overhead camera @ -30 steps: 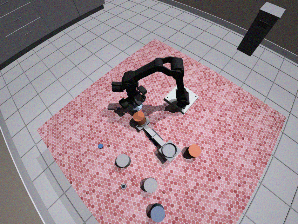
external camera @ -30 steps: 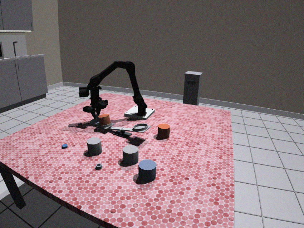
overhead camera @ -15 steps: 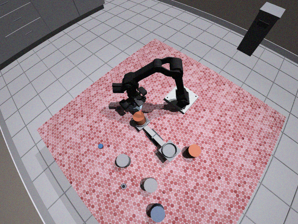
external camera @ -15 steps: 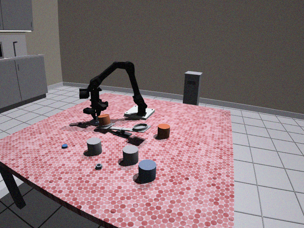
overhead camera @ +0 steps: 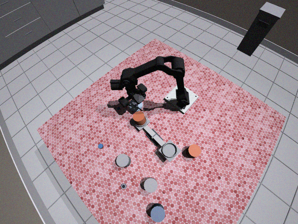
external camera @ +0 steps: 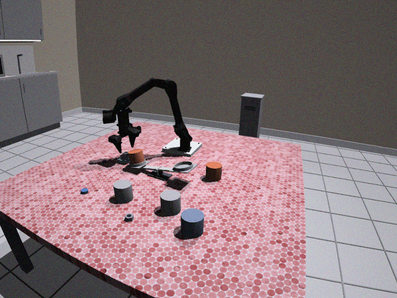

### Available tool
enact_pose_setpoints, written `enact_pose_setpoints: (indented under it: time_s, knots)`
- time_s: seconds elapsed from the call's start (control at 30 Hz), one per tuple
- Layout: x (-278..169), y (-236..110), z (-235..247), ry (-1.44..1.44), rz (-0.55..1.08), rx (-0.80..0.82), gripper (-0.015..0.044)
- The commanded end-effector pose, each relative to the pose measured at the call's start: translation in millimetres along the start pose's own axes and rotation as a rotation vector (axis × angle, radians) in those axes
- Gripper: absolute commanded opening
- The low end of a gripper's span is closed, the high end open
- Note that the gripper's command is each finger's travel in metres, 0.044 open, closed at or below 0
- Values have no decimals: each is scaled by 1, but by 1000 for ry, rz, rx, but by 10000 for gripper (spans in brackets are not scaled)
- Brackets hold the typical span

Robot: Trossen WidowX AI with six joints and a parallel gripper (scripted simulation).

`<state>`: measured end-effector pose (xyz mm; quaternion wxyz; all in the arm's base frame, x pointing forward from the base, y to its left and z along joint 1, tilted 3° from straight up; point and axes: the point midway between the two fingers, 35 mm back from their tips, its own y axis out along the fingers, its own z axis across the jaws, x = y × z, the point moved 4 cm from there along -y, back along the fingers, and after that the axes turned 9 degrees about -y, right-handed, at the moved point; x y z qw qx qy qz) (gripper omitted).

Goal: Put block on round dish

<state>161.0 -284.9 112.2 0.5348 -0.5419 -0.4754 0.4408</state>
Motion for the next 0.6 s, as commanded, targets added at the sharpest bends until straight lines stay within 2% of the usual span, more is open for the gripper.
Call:
enact_pose_setpoints:
  time_s: [0.0,0.07,0.2,0.57]
  knots:
    - [0,-23,0,-2,14,-17,440]
    - [0,-26,0,-2,14,-17,440]
    - [2,-64,1,0,21,-16,440]
    - [2,-66,1,0,22,-16,440]
